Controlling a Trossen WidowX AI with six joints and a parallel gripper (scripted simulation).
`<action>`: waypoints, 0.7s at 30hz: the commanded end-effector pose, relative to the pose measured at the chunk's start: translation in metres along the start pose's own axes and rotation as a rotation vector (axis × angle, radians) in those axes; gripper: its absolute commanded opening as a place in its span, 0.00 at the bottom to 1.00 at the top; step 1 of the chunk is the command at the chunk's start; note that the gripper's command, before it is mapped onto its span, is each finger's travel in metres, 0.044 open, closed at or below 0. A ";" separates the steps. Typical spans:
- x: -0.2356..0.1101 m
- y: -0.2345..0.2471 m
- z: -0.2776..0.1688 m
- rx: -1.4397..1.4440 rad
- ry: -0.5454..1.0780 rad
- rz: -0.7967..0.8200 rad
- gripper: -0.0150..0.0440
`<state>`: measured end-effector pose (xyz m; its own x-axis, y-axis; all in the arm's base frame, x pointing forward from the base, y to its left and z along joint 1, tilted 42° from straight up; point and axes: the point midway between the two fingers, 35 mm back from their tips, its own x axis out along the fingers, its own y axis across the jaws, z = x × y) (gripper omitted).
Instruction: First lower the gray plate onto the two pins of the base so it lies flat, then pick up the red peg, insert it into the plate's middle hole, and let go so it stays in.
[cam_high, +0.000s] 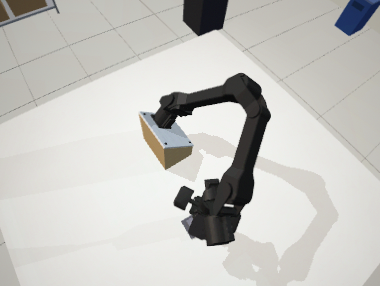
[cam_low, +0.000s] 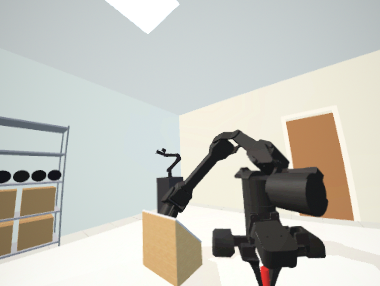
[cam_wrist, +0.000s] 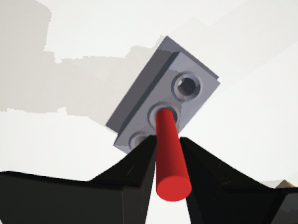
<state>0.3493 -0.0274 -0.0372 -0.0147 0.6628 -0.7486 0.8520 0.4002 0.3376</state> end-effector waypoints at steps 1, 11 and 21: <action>0.000 0.000 0.000 0.000 0.000 0.000 0.25; 0.000 0.000 0.000 0.000 0.000 0.000 0.43; 0.000 0.000 0.000 0.000 0.000 0.000 0.51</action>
<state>0.3493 -0.0273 -0.0372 -0.0144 0.6630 -0.7484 0.8520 0.3999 0.3378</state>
